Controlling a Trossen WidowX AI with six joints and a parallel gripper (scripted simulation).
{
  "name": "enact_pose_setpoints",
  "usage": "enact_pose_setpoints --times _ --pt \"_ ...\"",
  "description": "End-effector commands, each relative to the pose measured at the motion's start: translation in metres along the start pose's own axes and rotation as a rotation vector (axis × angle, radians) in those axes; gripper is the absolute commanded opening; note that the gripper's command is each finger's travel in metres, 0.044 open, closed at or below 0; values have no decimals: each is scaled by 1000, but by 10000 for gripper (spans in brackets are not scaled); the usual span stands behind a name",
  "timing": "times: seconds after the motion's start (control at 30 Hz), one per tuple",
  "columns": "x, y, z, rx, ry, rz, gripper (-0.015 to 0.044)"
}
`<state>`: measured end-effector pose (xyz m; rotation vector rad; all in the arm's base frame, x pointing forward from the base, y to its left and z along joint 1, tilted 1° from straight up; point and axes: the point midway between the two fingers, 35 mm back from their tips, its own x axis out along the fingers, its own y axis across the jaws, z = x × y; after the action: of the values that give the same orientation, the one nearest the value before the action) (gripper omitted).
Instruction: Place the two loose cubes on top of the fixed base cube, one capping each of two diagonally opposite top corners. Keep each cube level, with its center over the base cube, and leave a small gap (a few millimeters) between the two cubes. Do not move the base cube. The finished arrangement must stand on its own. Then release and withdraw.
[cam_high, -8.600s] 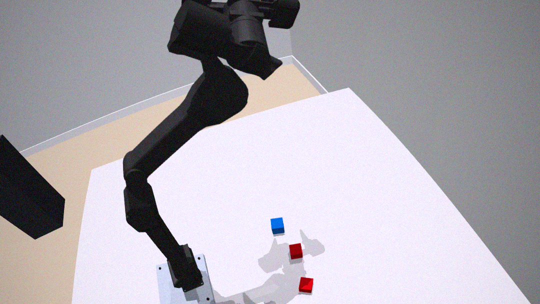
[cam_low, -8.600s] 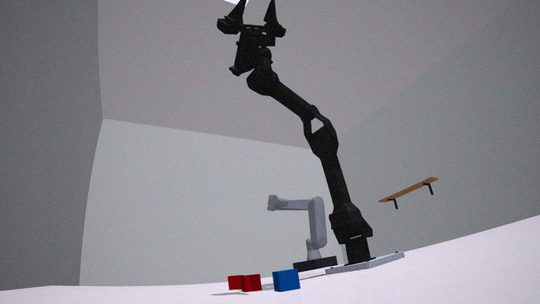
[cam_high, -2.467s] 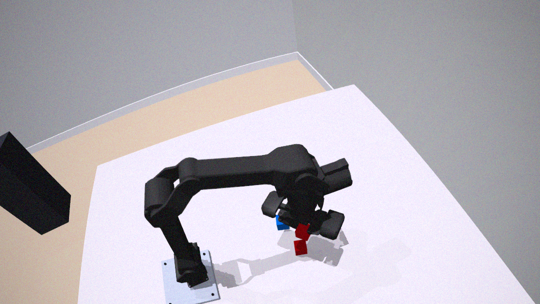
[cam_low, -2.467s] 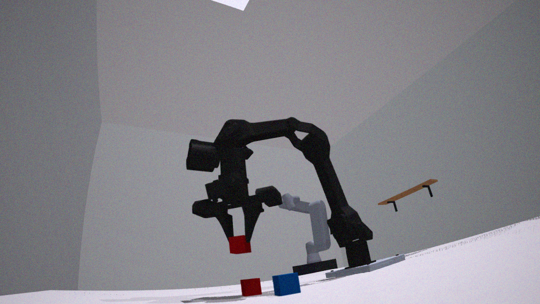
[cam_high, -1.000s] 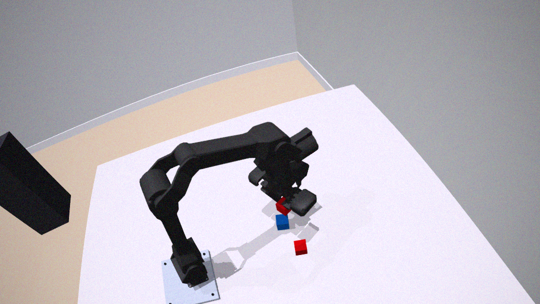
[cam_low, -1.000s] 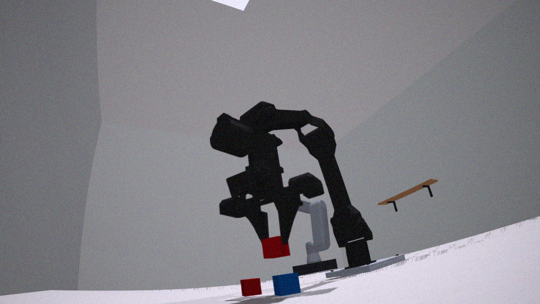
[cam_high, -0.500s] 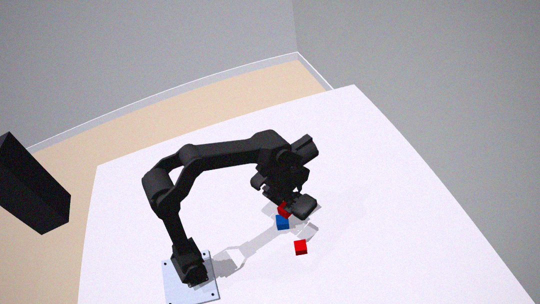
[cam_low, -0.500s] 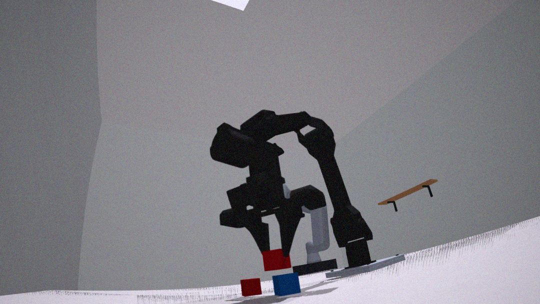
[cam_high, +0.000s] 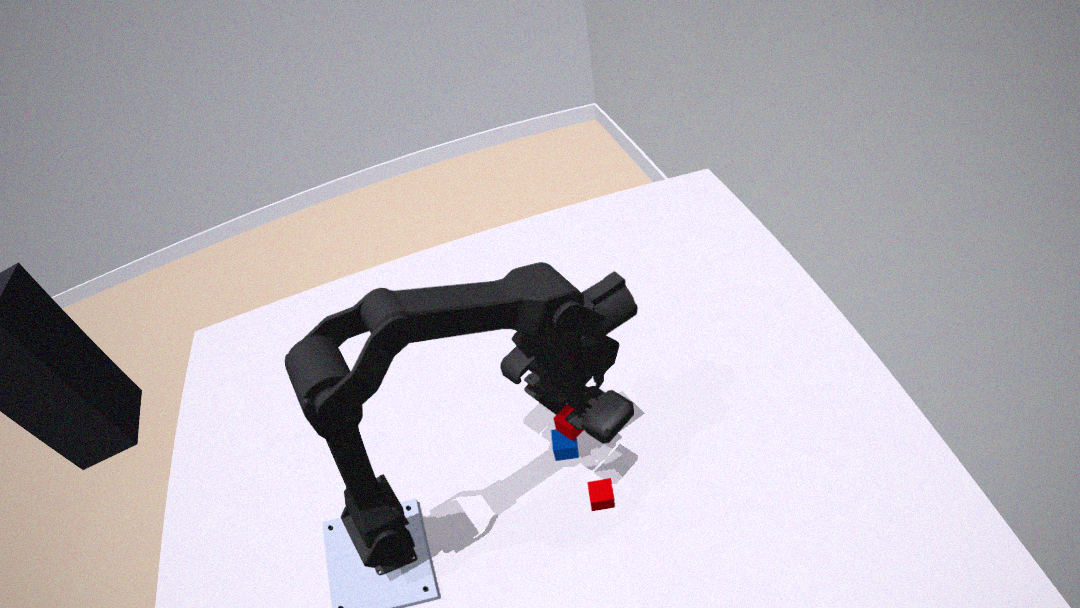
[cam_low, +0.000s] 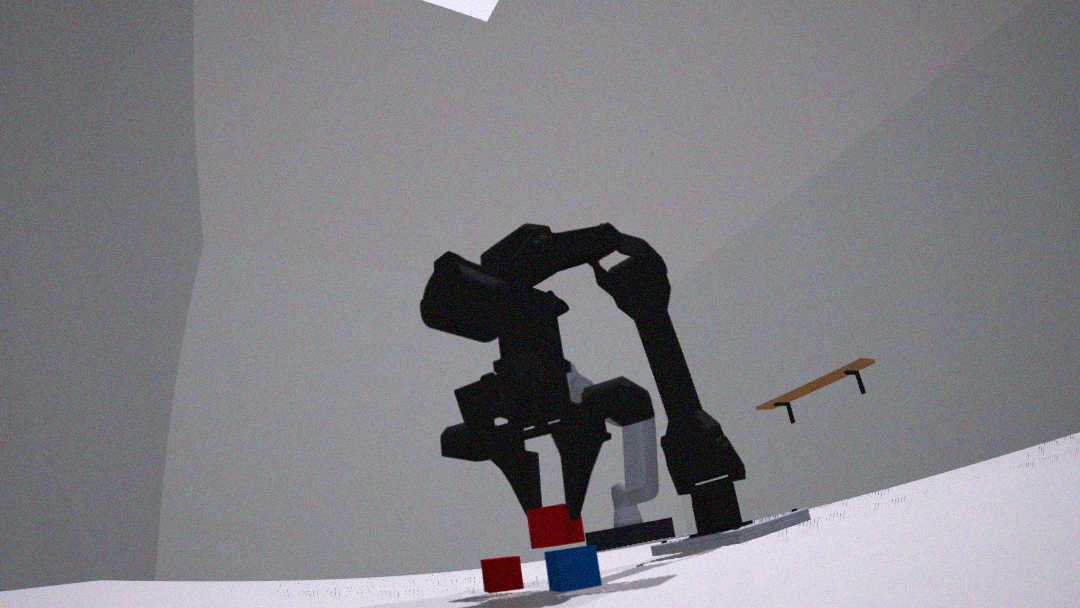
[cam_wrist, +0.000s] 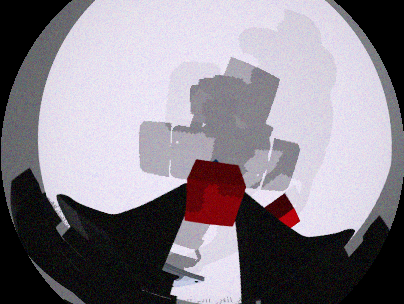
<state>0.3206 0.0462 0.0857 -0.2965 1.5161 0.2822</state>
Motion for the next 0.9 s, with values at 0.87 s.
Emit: enact_pose_setpoints --times 0.87 --pt "3 0 -1 3 4 -2 205"
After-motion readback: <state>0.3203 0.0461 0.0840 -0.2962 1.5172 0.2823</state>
